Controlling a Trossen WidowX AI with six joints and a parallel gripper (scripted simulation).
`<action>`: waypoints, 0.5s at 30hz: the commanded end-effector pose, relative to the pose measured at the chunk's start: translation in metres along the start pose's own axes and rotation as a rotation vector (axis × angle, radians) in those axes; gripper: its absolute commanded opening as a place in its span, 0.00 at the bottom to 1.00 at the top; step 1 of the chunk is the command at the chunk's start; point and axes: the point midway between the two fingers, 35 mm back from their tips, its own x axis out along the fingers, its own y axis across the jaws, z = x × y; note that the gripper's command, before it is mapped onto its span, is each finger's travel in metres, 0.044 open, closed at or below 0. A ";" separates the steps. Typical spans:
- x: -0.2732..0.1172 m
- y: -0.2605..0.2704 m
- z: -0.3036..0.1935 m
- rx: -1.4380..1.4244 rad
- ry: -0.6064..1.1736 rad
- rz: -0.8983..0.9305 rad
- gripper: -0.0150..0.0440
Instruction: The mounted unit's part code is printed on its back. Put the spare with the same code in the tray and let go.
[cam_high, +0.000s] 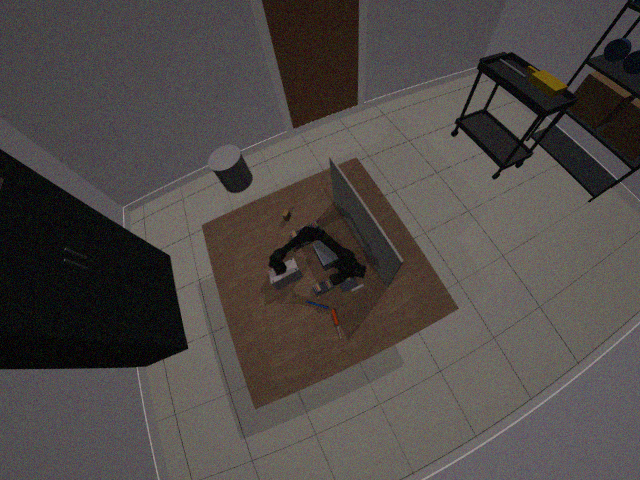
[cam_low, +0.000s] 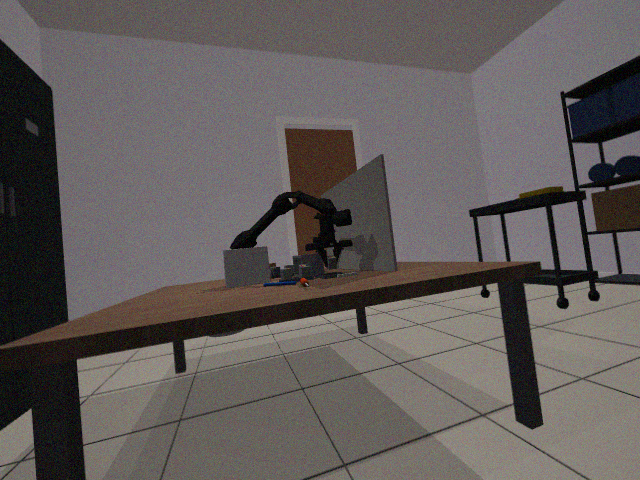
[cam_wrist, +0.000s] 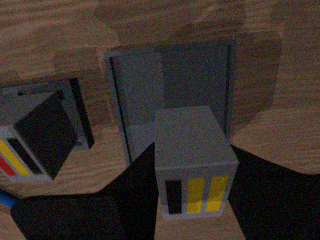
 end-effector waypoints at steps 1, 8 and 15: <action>0.004 0.000 0.001 0.004 -0.004 -0.005 0.25; 0.009 0.001 0.001 0.004 -0.005 -0.005 0.25; 0.015 0.003 0.002 0.004 -0.006 -0.004 0.25</action>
